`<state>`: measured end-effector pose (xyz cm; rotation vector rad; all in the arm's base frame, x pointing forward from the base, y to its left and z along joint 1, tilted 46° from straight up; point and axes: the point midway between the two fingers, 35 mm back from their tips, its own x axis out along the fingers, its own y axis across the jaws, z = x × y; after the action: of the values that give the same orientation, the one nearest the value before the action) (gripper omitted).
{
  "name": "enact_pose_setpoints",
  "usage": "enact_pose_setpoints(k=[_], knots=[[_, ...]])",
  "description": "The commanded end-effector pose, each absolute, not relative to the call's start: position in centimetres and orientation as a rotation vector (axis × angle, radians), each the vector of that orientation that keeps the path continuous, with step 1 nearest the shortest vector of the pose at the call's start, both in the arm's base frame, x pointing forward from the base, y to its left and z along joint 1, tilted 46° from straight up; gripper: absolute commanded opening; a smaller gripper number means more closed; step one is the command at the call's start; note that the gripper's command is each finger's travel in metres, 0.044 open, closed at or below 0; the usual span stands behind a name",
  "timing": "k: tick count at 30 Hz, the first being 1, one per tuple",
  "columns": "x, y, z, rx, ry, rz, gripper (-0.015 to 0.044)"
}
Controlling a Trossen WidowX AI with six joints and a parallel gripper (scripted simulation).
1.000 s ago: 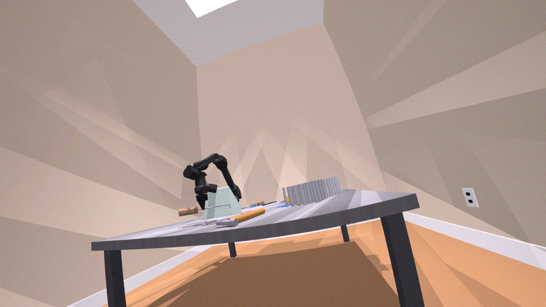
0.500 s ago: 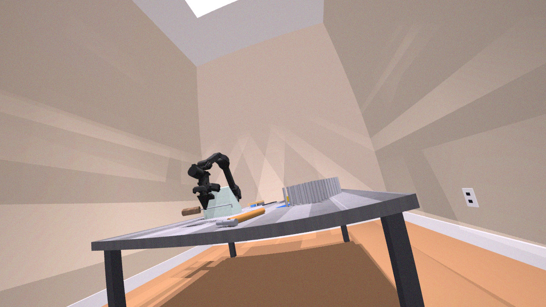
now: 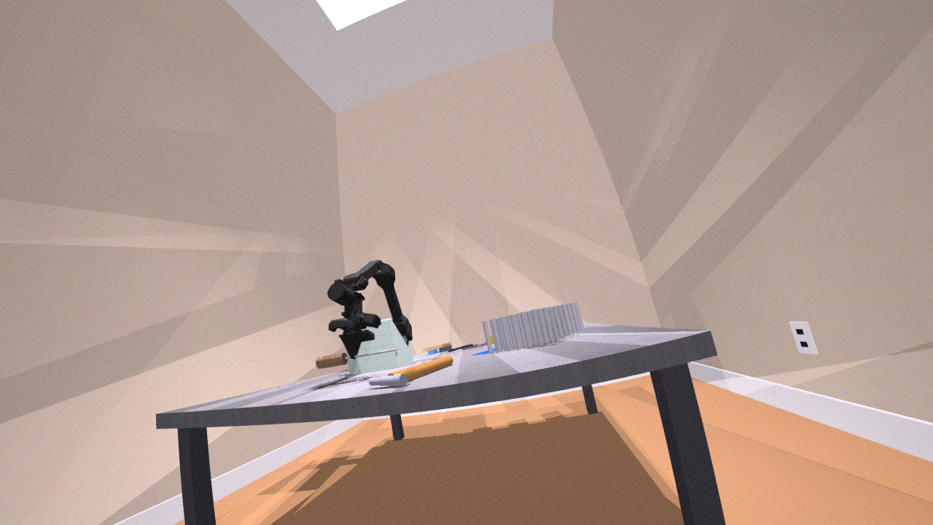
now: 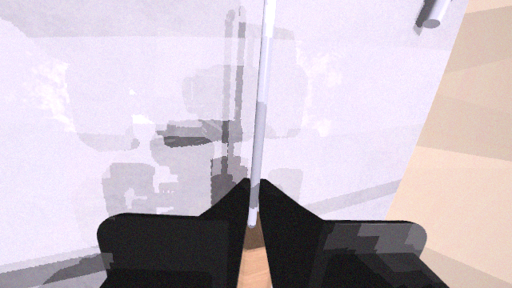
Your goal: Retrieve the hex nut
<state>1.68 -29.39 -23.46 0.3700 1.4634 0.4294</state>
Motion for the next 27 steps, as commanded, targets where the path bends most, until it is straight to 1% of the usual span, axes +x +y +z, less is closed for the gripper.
enact_pose_setpoints(k=[1, 27], knots=[[1.7, -29.0, -23.7, 0.375, 1.472, 0.426, 0.0000], [1.8, -26.2, -26.9, 0.365, 1.468, 0.422, 0.0000]])
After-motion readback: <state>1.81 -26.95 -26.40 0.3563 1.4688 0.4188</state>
